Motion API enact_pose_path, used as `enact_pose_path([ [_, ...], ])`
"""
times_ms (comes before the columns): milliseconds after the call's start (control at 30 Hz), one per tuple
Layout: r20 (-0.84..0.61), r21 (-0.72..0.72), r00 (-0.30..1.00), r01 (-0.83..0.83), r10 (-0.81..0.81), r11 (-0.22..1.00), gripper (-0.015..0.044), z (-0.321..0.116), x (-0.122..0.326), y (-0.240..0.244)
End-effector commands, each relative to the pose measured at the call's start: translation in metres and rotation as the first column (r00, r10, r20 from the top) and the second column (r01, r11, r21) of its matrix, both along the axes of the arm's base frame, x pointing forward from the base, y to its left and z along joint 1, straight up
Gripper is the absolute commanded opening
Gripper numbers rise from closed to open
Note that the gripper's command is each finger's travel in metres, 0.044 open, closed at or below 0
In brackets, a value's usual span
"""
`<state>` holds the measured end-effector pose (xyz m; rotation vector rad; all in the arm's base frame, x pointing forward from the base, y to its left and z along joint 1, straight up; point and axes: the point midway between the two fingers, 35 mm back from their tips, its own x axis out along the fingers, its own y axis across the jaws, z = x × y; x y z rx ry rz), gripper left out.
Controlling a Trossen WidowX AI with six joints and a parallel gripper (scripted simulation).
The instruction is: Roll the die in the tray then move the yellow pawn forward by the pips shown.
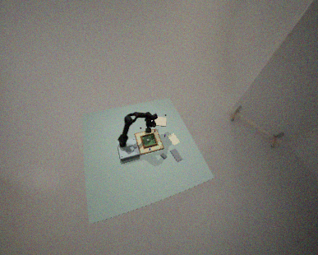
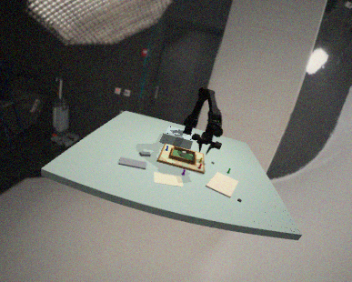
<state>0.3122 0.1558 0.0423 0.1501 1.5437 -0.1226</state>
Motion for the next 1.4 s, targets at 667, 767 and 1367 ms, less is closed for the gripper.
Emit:
enact_pose_path([
  [667,0.002,0.001,1.000,0.016,-0.016,1.000,0.0200,-0.034,0.001,0.002],
  [767,0.002,0.001,1.000,0.016,-0.016,1.000,0.0200,-0.039,0.001,0.002],
  [1367,0.001,0.001,1.000,0.016,-0.016,1.000,0.0043,-0.056,0.001,0.002],
])
